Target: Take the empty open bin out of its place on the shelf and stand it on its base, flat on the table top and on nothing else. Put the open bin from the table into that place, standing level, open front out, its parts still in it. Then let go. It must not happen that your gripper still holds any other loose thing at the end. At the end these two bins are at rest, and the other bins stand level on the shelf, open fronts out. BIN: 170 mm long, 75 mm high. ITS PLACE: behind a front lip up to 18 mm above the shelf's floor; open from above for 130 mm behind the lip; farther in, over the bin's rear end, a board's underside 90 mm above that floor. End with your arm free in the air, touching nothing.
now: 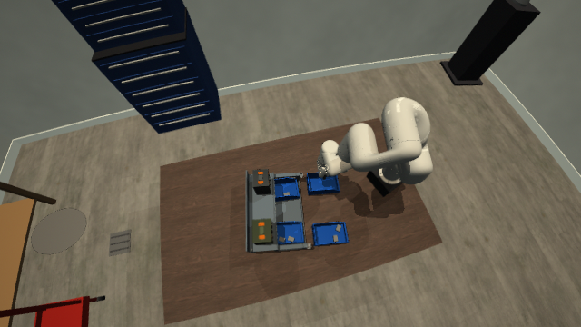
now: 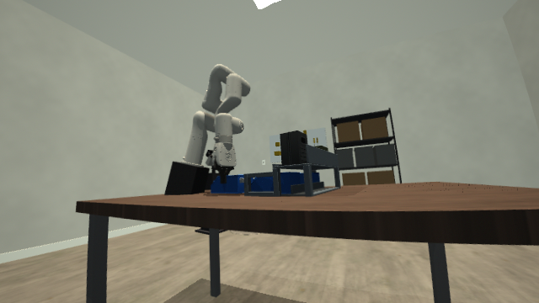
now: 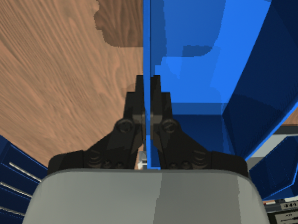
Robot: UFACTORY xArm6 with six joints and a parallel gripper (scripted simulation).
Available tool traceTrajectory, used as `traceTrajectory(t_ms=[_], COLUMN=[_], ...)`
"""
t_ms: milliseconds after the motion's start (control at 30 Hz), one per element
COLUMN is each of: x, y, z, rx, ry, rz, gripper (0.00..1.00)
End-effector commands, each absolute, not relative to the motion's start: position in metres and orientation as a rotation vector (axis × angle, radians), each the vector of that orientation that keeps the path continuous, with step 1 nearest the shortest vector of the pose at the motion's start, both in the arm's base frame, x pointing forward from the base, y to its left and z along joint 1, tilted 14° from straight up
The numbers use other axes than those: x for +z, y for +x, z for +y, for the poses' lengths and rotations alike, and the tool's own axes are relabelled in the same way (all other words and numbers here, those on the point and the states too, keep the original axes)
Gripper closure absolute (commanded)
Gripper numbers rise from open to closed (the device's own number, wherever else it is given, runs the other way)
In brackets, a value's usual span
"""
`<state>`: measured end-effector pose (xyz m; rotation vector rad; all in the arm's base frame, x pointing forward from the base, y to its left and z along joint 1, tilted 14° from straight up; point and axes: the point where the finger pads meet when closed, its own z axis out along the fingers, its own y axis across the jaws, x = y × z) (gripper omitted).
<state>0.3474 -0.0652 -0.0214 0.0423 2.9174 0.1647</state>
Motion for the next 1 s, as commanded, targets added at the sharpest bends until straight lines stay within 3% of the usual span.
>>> traceTrajectory(t_ms=[0, 967], x=[-0.0207, -0.0280], y=[0.3482, 0.3497], z=[-0.0655, -0.0643], rx=[0.164, 0.164], ry=[0.042, 0.042], rz=[2.915, 2.915], gripper=[1.00, 1.00])
